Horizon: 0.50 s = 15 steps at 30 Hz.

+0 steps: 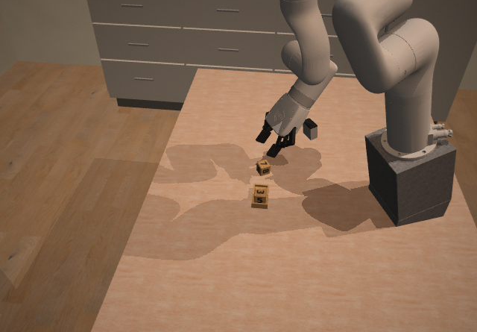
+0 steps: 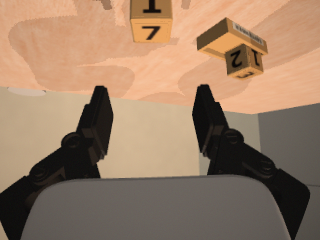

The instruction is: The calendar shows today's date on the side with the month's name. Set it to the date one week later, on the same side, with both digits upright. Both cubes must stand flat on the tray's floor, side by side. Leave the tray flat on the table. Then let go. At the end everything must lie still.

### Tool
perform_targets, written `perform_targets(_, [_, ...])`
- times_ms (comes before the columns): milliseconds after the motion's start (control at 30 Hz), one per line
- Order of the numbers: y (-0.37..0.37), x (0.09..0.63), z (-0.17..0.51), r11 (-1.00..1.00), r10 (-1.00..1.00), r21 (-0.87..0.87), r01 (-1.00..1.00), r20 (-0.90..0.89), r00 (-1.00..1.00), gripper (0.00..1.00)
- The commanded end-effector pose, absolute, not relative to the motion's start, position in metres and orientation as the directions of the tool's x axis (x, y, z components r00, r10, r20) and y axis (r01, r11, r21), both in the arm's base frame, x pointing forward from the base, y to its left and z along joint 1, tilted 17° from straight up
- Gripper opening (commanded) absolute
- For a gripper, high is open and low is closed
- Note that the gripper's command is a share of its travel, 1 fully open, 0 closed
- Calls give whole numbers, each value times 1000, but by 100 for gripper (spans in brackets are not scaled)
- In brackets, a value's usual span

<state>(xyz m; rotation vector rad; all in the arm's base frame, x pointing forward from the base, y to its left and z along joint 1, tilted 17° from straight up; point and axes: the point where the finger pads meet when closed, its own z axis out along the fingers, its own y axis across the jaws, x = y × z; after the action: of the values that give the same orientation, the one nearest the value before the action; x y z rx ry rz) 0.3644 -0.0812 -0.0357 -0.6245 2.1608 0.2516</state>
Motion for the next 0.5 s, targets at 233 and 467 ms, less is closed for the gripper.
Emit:
perform_targets(233, [-81, 365, -38, 850, -399, -28, -526, -688, -607, 71])
perform_targets(467, [-81, 367, -32, 855, -446, -40, -517, -564, -695, 71])
